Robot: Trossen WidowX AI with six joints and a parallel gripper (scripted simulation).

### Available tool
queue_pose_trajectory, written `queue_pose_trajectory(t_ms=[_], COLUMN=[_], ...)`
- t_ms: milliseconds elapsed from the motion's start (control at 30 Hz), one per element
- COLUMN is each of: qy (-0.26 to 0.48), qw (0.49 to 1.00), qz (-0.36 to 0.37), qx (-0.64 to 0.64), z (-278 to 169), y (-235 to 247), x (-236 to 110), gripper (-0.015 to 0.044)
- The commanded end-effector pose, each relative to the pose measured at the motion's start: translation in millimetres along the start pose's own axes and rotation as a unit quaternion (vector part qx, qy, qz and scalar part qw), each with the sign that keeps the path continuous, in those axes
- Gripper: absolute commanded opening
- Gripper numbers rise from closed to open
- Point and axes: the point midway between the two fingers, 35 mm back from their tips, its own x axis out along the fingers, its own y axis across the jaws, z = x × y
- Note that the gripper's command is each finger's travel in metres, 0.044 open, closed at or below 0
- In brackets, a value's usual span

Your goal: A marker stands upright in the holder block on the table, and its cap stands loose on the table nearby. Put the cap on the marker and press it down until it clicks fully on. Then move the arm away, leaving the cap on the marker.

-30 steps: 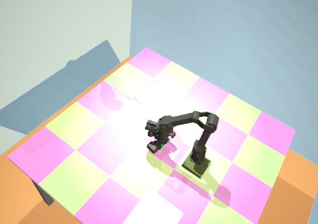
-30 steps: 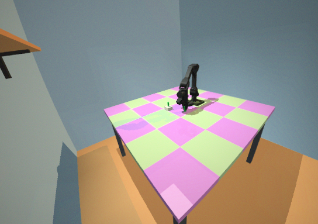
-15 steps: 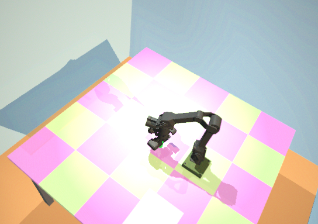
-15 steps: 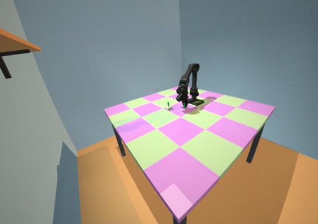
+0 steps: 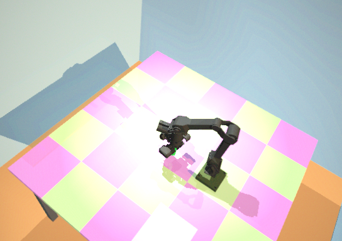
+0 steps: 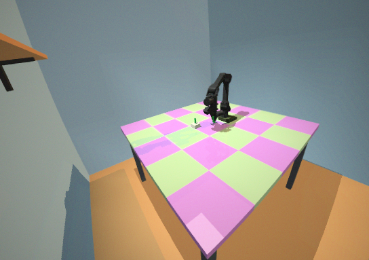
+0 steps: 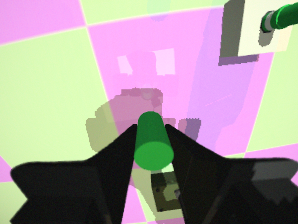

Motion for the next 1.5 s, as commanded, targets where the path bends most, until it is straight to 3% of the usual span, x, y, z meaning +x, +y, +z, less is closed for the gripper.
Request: queue_pose_trajectory(t_ms=[0, 1467], qy=[-0.004, -0.008], qw=[1.0, 1.0], qz=[0.001, -0.005], qx=[0.001, 0.002], z=[11, 107], y=[-6, -128], x=[-6, -49], gripper=[0.0, 0.0])
